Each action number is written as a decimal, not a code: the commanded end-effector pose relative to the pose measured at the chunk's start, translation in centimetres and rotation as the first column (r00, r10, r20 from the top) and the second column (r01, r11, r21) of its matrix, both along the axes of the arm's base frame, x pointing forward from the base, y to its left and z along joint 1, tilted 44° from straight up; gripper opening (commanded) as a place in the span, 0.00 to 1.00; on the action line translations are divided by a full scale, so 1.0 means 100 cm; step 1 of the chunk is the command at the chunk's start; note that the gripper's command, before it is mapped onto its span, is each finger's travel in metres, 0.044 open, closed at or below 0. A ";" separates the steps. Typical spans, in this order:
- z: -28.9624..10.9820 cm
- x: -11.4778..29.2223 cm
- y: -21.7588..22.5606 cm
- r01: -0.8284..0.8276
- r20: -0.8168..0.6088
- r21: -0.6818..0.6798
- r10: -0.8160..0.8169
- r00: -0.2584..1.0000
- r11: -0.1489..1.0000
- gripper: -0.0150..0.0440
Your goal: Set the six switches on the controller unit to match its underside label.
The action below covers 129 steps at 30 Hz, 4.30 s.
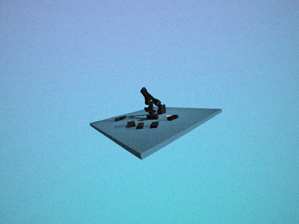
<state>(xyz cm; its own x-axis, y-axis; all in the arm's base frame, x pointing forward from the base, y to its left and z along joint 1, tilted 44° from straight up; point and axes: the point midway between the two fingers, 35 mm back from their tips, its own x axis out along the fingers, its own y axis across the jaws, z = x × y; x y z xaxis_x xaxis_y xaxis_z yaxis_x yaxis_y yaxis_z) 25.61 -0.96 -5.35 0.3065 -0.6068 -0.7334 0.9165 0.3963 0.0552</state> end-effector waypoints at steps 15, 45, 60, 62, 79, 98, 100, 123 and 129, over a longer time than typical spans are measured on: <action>-0.002 0.028 0.008 -0.002 0.015 0.010 0.002 1.000 1.000 0.25; 0.043 0.017 0.037 -0.166 -0.142 0.017 0.167 0.976 0.986 0.25; 0.017 0.019 0.087 -0.114 -0.266 0.000 0.110 0.958 0.993 0.25; 0.011 0.018 0.098 -0.098 -0.290 -0.012 0.090 0.953 0.995 0.25; -0.020 0.014 0.133 0.011 -0.329 -0.097 -0.042 0.943 0.995 0.25; -0.041 0.015 0.112 0.011 -0.329 -0.098 -0.043 0.944 0.995 0.25; -0.042 0.015 0.111 0.011 -0.329 -0.098 -0.043 0.944 0.995 0.25; -0.040 0.016 0.114 0.014 -0.327 -0.095 -0.045 0.944 0.995 0.25; -0.014 0.014 0.138 0.011 -0.329 -0.097 -0.042 0.943 0.995 0.25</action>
<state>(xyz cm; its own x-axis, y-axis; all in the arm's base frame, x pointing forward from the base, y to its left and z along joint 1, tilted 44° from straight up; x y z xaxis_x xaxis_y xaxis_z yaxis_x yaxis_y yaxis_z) 26.93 12.32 -7.34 0.0421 -0.6843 -0.7280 0.8833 0.3659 -0.2929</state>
